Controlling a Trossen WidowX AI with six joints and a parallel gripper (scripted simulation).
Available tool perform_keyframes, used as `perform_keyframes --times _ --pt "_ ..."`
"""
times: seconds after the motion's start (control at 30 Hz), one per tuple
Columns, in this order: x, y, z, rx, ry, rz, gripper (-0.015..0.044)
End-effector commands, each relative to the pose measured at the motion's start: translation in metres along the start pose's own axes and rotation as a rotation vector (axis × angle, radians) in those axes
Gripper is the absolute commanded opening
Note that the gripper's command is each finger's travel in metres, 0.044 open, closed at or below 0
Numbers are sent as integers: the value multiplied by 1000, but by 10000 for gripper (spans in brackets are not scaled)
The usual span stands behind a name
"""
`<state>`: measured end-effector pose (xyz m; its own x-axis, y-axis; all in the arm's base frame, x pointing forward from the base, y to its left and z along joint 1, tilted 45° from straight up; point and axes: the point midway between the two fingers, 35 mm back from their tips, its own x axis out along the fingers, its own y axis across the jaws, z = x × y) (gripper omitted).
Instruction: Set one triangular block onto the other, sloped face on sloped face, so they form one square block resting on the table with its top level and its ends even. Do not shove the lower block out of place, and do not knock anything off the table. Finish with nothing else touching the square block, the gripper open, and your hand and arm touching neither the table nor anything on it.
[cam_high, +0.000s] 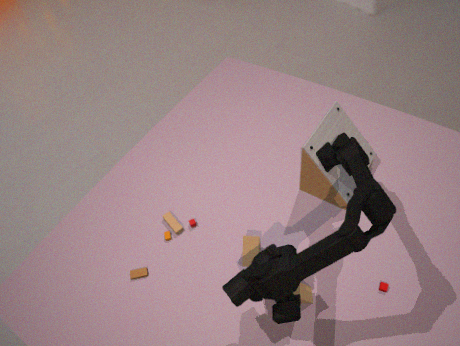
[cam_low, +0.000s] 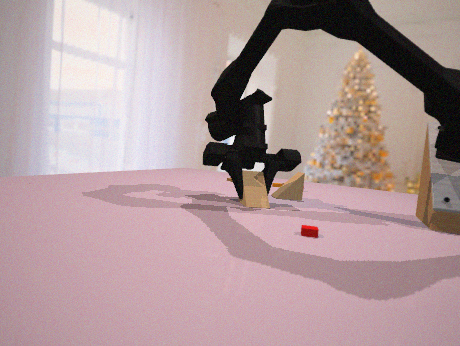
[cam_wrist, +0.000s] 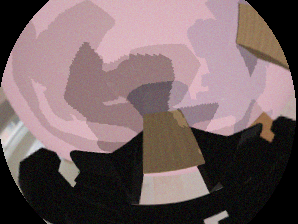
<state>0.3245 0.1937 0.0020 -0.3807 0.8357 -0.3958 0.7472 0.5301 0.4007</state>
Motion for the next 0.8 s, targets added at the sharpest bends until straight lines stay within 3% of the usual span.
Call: perform_keyframes --times 0.0,0.13,0.33,0.77 --pt "0 0 0 4 2 4 85" --pt "-3 0 -1 0 0 0 0" --pt "-3 0 -4 4 -50 -2 0" --pt "-7 0 -25 8 -392 -4 0"
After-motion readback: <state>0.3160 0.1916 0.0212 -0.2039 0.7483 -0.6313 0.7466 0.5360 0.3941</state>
